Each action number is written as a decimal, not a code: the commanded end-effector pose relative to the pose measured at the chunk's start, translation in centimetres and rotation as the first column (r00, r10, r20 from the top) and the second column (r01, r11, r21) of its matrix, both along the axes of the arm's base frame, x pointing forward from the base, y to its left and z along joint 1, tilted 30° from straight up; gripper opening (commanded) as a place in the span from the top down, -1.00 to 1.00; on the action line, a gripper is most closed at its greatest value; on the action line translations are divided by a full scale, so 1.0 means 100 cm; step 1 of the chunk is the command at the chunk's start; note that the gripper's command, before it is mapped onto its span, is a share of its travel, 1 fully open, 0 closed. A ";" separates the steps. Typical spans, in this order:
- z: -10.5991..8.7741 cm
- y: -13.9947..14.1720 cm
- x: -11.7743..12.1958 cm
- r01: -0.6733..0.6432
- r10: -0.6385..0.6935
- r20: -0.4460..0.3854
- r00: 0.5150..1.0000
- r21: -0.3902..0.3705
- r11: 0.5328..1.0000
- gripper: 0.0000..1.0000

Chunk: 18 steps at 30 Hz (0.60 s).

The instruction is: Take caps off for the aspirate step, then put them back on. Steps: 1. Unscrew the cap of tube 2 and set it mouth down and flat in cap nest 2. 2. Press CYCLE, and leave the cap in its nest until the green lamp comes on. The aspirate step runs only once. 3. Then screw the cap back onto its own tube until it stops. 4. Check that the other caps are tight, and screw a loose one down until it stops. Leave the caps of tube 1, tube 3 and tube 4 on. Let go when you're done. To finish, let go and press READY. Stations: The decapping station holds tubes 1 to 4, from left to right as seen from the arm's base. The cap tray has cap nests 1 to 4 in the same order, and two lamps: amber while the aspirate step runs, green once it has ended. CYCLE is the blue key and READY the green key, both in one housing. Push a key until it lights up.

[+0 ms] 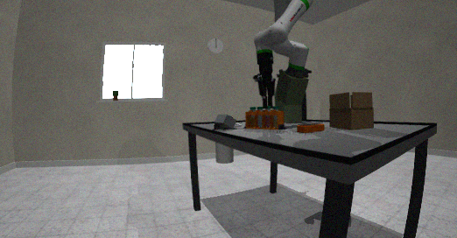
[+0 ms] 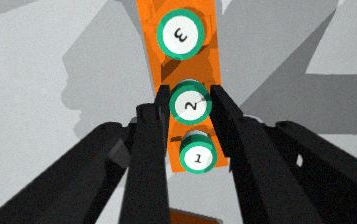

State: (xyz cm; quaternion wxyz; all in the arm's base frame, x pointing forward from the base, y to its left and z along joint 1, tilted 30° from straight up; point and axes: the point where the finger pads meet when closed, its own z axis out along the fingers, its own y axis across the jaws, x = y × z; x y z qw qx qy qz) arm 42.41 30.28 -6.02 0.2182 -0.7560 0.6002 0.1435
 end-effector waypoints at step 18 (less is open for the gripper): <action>0.000 0.001 0.001 0.203 -0.203 -0.114 0.972 -0.014 0.979 0.18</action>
